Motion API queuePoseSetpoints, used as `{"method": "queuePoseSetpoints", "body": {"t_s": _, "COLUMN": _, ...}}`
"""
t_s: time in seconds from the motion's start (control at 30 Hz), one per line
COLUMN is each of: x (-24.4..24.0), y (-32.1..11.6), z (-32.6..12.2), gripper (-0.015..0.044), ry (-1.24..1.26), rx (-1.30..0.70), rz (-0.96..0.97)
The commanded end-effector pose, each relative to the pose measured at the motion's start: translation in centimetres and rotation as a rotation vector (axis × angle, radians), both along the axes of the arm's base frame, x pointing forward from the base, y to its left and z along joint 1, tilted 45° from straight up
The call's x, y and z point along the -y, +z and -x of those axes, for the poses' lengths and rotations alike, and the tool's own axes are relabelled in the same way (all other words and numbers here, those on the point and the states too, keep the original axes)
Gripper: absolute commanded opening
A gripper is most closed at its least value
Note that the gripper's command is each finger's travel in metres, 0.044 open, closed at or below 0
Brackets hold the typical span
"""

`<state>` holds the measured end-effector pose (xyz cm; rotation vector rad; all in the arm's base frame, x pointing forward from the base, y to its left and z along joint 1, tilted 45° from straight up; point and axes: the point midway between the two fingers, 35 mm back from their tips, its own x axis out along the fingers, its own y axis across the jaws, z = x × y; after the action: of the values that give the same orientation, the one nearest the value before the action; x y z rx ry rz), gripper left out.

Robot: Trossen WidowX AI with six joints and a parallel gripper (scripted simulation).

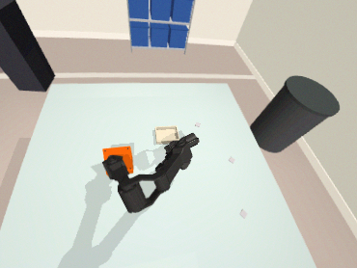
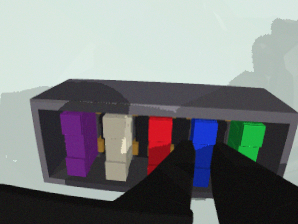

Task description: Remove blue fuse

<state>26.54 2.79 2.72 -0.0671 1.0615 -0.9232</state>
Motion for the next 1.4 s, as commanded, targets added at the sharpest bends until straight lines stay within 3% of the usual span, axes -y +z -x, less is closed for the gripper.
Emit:
{"method": "queuePoseSetpoints", "body": {"t_s": 0.0, "x": -0.1, "y": 0.1, "z": 0.0, "gripper": 0.0, "ry": 0.0, "rx": 0.0, "rz": 0.0}}
{"method": "queuePoseSetpoints", "body": {"t_s": 1.37, "x": -1.5, "y": 1.4, "z": 0.3, "gripper": 0.0, "ry": 0.003, "rx": -0.002, "rz": 0.002}}
